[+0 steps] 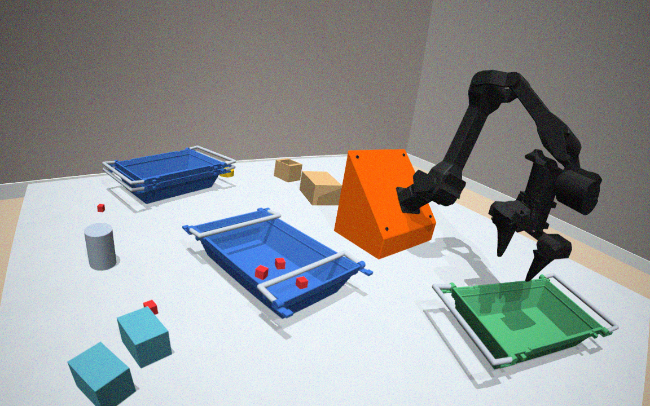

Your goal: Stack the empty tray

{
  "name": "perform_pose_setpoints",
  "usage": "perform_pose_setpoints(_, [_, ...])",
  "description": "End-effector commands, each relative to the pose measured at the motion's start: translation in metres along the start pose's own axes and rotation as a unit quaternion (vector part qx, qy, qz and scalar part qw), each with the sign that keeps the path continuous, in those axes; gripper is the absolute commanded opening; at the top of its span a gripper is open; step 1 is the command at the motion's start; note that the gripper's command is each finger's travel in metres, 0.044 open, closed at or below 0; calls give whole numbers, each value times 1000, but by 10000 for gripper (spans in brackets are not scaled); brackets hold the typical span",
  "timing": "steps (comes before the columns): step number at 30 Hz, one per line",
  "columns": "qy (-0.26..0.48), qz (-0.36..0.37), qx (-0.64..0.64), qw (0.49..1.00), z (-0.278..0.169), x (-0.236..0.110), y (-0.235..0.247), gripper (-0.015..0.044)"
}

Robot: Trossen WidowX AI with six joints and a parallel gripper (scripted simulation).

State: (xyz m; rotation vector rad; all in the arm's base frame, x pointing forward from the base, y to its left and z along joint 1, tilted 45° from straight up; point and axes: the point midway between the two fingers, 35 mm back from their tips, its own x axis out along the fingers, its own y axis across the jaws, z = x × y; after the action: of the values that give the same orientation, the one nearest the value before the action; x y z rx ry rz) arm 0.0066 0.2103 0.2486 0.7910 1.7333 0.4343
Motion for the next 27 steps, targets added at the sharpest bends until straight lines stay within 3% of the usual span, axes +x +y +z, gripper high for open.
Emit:
perform_pose_setpoints(1, [0,1,6,1000,-1,7,-2,440])
perform_pose_setpoints(17, [2,0,7,1000,-1,81,-3,440])
perform_pose_setpoints(24, [2,0,7,1000,-1,84,-3,440])
perform_pose_setpoints(27, [2,0,7,1000,-1,84,-3,396])
